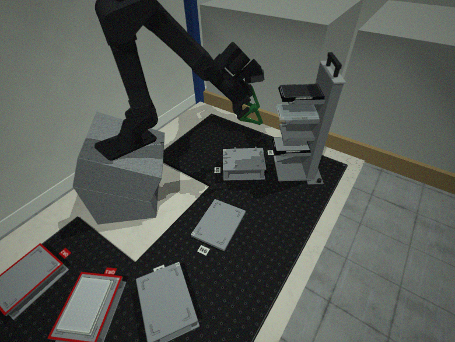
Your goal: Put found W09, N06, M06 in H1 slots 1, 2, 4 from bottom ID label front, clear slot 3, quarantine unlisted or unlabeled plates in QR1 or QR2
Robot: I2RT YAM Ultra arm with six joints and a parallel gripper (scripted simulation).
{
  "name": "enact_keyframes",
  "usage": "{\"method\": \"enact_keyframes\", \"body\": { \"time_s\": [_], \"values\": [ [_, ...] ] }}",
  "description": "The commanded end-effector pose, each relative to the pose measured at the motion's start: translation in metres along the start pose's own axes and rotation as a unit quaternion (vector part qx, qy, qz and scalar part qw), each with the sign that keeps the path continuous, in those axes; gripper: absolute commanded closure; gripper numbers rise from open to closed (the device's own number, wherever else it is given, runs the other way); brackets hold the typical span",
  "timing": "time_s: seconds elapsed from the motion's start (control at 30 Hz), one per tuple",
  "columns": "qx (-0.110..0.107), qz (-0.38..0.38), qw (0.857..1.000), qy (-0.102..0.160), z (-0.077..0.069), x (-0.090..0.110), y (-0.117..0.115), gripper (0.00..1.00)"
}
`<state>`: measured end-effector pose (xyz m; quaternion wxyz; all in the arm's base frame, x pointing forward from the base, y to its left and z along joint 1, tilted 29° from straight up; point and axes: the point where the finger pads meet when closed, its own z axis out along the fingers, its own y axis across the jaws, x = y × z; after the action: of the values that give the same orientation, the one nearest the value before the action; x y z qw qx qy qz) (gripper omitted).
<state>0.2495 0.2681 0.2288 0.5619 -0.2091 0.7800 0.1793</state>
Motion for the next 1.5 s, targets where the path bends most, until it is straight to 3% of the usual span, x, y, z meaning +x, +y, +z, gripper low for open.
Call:
{"method": "enact_keyframes", "body": {
  "time_s": [0.0,0.07,1.47],
  "values": [
    [-0.010,0.008,1.000,-0.024,0.0021,-0.0233,0.0055,0.00],
    [-0.015,0.013,0.999,-0.034,-0.0037,-0.0300,0.0067,0.00],
    [-0.013,0.013,0.999,-0.034,-0.0036,-0.0301,0.0061,0.00]
  ]
}}
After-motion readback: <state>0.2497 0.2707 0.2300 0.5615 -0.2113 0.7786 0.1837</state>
